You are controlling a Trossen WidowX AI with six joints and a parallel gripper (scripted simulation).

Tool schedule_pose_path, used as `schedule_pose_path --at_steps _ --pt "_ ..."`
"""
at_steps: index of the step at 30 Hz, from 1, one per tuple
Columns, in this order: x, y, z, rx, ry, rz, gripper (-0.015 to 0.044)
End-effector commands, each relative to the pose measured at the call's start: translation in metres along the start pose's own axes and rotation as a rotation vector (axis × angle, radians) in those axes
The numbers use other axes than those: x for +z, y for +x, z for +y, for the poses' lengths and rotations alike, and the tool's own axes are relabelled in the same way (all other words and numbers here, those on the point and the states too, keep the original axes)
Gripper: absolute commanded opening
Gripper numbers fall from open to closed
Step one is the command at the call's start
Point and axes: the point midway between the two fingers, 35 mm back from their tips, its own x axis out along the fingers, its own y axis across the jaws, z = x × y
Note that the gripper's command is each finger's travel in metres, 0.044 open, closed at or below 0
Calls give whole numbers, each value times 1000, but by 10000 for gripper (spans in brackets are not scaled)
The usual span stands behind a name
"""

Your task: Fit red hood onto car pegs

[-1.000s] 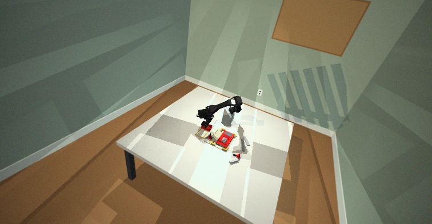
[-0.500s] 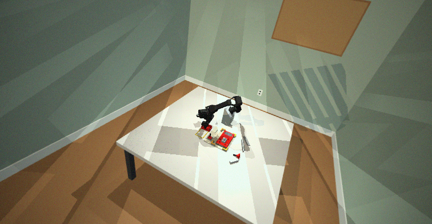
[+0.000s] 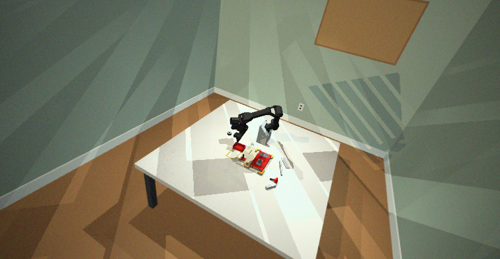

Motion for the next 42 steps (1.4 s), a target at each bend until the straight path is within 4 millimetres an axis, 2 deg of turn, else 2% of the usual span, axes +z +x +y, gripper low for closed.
schedule_pose_path --at_steps 1,10,16,21,23,42 --pt "-1 2 -1 -4 5 4 440" --pt "-2 7 -3 -40 5 -39 440" --pt "-10 31 -14 -214 1 -502 440" --pt "-23 28 -10 -107 -4 -917 440" --pt "-29 24 -9 -44 -4 -1009 440" --pt "-30 27 -8 -34 -4 -1019 440"
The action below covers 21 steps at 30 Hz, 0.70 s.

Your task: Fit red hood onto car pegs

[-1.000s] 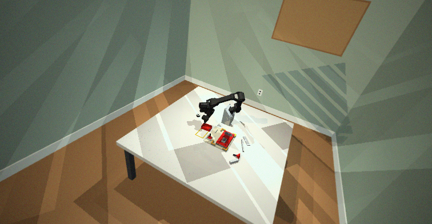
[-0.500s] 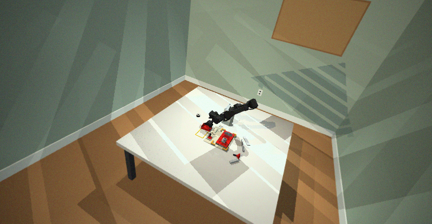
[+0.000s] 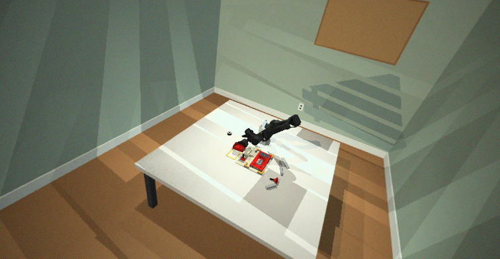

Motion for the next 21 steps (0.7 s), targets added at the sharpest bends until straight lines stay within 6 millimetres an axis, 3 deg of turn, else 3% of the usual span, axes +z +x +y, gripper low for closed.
schedule_pose_path --at_steps 1,21 --pt "-3 1 -1 1 1 -6 440" --pt "-20 11 2 4 2 -6 440"
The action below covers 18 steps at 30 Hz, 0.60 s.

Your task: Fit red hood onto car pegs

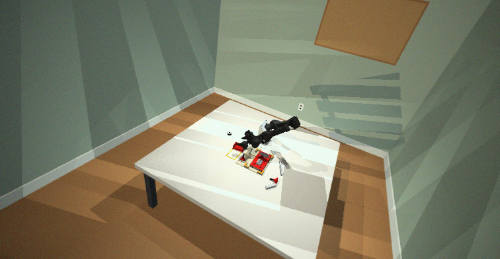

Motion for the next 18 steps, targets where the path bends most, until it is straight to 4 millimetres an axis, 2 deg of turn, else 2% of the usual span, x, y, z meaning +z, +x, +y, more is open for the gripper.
schedule_pose_path --at_steps 1,18 --pt "-5 4 -1 -6 -1 -3 440" --pt "-20 12 -1 -3 -1 -3 440"
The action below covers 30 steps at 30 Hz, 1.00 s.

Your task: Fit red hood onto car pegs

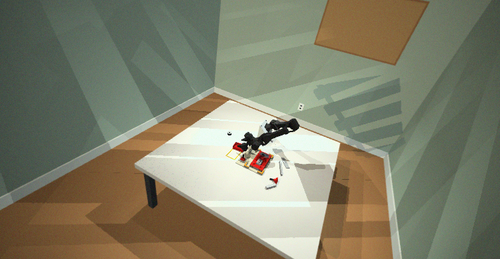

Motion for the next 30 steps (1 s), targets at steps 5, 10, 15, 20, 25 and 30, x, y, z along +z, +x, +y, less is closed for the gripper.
schedule_pose_path --at_steps 5,10,15,20,25,30 --pt "-8 6 -2 -5 -1 -4 440" --pt "-13 8 -2 -4 -1 -4 440" --pt "-17 10 -3 -3 -1 -4 440" --pt "-19 11 -3 -3 -1 -4 440" --pt "-20 12 -3 -3 -1 -4 440" --pt "-22 13 -3 -3 -1 -4 440"
